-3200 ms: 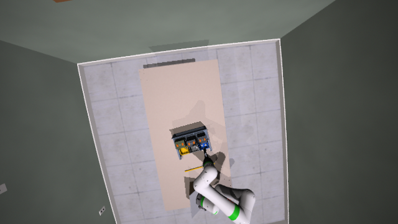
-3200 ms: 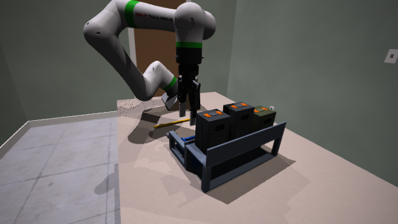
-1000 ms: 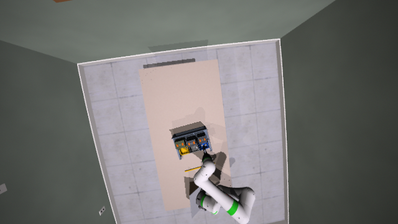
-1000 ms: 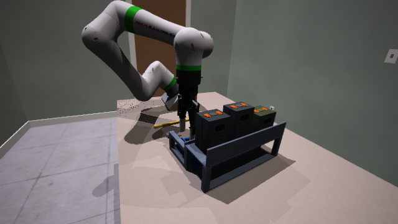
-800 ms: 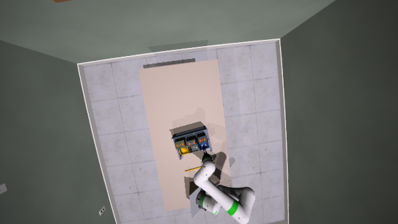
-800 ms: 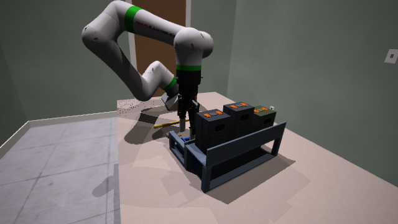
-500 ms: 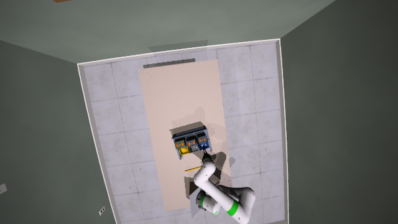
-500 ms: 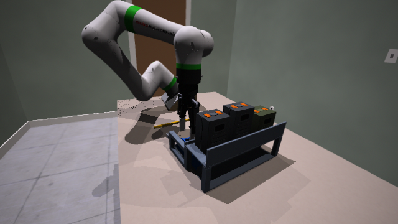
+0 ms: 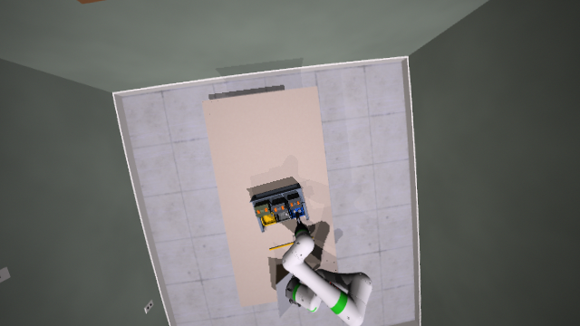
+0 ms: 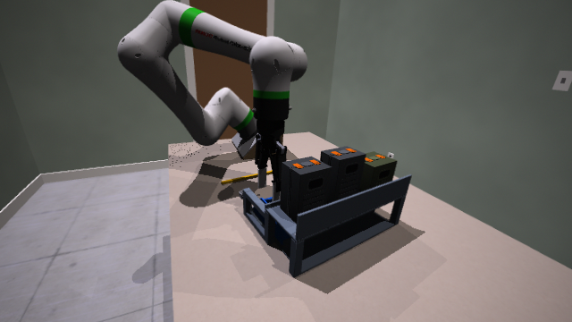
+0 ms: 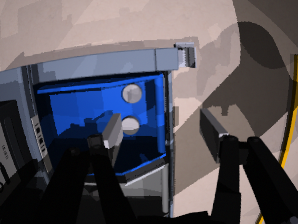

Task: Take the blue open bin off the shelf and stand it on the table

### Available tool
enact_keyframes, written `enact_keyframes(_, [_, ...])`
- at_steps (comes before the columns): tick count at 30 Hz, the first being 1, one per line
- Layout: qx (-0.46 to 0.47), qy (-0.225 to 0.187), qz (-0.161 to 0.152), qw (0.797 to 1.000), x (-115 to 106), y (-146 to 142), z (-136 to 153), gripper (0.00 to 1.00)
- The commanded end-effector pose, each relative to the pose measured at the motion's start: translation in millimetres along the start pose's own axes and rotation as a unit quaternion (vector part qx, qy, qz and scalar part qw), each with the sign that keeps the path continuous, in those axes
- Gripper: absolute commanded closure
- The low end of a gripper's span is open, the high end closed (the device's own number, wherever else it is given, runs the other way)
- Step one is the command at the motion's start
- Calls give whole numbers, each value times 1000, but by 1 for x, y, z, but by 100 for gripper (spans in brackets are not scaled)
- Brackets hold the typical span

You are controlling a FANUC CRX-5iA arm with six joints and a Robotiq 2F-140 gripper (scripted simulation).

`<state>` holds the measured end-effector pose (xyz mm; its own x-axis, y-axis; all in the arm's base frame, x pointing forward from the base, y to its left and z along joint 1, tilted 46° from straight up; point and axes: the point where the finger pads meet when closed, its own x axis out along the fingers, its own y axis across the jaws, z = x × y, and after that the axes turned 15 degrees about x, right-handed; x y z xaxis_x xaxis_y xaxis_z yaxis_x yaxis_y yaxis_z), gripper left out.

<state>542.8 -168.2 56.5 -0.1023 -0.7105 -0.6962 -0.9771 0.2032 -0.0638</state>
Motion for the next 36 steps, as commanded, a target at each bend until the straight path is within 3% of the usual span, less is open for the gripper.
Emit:
enact_keyframes(1, [0, 0, 0, 1000, -1, 0, 0, 43])
enact_keyframes(29, [0, 0, 0, 1000, -2, 0, 0, 43])
enact_keyframes(36, [0, 0, 0, 1000, 8, 0, 0, 43])
